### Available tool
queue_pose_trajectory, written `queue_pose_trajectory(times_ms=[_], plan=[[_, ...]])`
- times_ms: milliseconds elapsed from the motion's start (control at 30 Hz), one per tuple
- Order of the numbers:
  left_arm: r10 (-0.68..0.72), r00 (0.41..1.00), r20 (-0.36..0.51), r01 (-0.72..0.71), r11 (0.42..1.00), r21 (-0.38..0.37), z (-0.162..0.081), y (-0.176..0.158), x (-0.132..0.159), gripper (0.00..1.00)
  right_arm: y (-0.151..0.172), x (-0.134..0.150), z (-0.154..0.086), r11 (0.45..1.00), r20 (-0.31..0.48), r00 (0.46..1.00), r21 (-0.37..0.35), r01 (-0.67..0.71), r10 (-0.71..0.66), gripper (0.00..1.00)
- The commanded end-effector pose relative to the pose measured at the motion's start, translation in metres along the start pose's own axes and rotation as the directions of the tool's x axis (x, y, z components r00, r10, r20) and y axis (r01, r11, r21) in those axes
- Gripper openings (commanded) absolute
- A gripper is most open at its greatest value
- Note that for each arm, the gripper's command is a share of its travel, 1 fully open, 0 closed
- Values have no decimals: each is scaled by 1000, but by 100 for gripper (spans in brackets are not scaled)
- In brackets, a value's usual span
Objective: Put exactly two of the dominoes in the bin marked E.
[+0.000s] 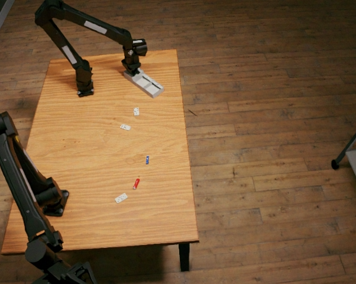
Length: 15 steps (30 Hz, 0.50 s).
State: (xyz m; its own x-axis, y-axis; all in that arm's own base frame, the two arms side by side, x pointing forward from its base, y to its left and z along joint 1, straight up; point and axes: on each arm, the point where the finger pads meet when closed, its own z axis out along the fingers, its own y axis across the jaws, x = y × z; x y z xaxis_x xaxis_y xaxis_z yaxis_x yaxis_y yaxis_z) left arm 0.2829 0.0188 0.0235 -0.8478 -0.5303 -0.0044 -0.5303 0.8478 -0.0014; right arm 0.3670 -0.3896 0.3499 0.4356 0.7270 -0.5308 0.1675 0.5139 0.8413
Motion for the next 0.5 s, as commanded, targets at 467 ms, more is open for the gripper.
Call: queue_pose_trajectory(times_ms=[467], plan=[[2,1000,21,-3,1000,12,-8,-6,-10,9,6,-10,1,1000,16,1000,-10,10,-10,100]])
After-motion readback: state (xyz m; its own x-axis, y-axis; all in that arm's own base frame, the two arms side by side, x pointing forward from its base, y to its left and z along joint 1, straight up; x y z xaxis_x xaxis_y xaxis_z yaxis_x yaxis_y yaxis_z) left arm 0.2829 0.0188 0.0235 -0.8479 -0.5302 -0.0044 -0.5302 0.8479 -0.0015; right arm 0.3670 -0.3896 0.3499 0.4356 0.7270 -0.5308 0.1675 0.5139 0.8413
